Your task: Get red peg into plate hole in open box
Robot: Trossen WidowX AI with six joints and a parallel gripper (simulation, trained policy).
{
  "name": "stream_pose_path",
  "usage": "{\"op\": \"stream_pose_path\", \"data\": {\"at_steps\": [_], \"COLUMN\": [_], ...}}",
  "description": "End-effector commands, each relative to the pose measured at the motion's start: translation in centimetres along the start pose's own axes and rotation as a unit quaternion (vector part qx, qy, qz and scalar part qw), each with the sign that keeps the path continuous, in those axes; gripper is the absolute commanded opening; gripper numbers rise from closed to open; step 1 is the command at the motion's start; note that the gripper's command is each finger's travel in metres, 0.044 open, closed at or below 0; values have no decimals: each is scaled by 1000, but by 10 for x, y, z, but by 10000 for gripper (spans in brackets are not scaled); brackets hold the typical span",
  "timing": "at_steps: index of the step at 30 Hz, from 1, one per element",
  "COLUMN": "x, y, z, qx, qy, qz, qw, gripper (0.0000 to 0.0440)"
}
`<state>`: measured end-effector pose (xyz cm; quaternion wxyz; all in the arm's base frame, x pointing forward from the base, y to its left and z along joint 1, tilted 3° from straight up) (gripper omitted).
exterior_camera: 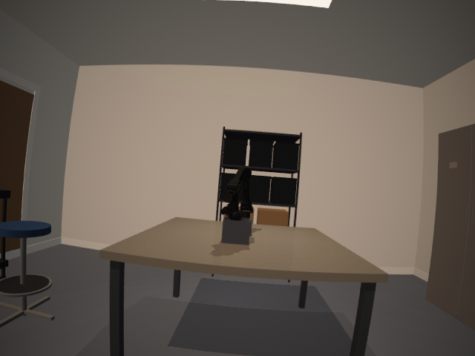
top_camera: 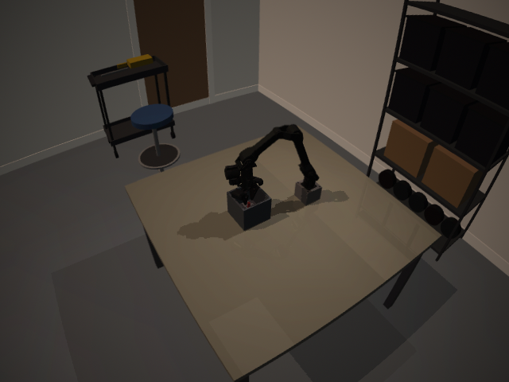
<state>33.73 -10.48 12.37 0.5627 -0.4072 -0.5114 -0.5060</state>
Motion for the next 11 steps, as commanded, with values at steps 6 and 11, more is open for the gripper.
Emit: {"op": "stream_pose_path", "data": {"at_steps": [6,11], "x": [11,16], "y": [1,0], "z": [-10,-14], "qx": [-13,-22], "qy": [16,21], "qz": [-5,-7], "qw": [1000,1000], "gripper": [262,263]}}
Point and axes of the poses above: the point midway between the two fingers, 35 mm back from their tips, its own x axis back along the fingers, its own y axis across the jaws, z = x × y, the point moved 10 cm from there along x, back along the fingers, and after that the axes turned 8 degrees about -x, right-handed, at the moved point
